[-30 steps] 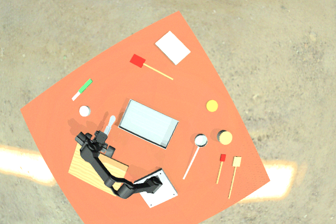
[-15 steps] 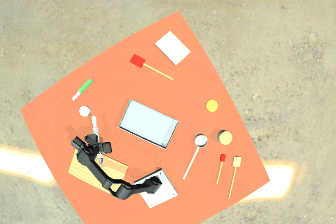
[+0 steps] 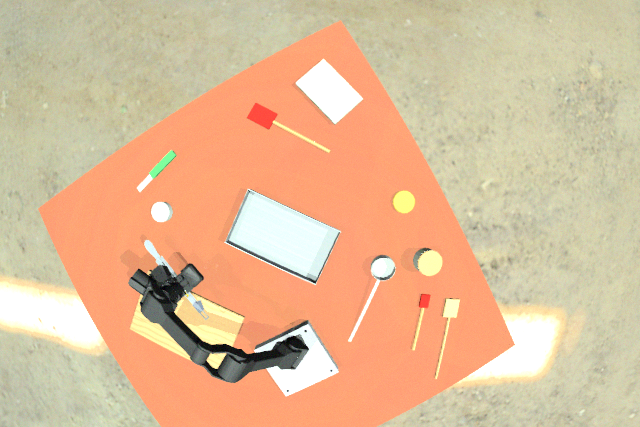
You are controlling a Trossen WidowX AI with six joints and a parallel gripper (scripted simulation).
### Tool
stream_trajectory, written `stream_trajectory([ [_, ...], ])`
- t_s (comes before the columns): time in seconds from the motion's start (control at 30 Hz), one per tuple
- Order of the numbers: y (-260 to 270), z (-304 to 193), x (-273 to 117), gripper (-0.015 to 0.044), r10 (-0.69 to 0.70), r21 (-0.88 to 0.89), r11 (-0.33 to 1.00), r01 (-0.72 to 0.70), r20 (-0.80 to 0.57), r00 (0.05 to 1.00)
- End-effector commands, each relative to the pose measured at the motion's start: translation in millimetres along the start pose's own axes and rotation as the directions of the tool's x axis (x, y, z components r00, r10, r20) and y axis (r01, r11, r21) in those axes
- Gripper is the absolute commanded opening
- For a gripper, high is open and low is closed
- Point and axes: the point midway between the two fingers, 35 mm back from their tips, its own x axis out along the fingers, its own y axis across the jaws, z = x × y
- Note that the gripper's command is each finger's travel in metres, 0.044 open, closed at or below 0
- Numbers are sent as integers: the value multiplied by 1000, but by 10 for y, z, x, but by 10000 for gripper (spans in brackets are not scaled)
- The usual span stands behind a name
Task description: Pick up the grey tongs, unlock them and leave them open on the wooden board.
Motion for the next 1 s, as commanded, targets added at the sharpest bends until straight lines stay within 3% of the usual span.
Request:
stream_trajectory([
  [0.0,71,13,-22,-150,1,-132,991,0,8,1000],
  [0.43,322,-37,-24,-150,4,-604,797,1,7,1000],
  [0.97,626,-121,-25,-150,7,-959,282,4,6,1000],
])
